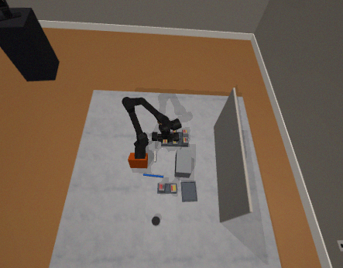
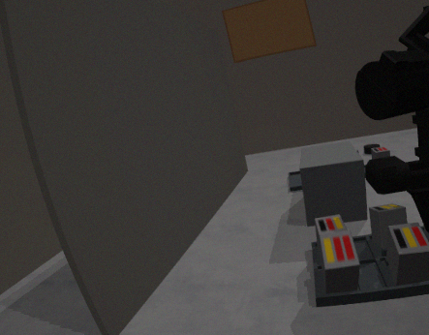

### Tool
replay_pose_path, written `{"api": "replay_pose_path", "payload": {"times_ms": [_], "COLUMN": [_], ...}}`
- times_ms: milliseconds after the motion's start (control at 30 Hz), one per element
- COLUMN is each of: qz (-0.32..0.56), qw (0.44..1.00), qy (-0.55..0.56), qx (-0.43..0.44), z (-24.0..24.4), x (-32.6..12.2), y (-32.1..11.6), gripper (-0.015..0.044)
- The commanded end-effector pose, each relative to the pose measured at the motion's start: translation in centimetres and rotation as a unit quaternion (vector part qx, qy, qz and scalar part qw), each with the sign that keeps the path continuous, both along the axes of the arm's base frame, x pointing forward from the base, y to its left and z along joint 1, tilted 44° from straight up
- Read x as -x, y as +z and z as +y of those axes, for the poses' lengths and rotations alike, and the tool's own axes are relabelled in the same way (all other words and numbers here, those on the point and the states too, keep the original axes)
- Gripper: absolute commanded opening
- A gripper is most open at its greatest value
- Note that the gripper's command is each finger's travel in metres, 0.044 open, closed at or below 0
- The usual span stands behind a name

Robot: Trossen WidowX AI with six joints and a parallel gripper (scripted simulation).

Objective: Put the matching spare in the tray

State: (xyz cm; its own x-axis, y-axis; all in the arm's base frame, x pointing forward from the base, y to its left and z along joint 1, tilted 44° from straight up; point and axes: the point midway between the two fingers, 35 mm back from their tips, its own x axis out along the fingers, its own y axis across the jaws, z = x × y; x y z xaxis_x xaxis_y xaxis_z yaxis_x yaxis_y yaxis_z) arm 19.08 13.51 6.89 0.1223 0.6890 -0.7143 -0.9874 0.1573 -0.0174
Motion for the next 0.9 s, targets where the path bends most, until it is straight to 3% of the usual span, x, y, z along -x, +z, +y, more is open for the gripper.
{"api": "replay_pose_path", "payload": {"times_ms": [0, 300, 867], "qz": [0.000, 0.000, 0.002], "qw": [1.000, 1.000, 1.000], "qy": [0.000, 0.000, -0.001], "qx": [0.000, 0.002, 0.004], "z": [0.0, -0.5, -5.4], "x": [0.0, -0.1, 0.9], "y": [0.0, 0.4, 5.4], "gripper": [0.0000, 0.0000, 0.0000]}}
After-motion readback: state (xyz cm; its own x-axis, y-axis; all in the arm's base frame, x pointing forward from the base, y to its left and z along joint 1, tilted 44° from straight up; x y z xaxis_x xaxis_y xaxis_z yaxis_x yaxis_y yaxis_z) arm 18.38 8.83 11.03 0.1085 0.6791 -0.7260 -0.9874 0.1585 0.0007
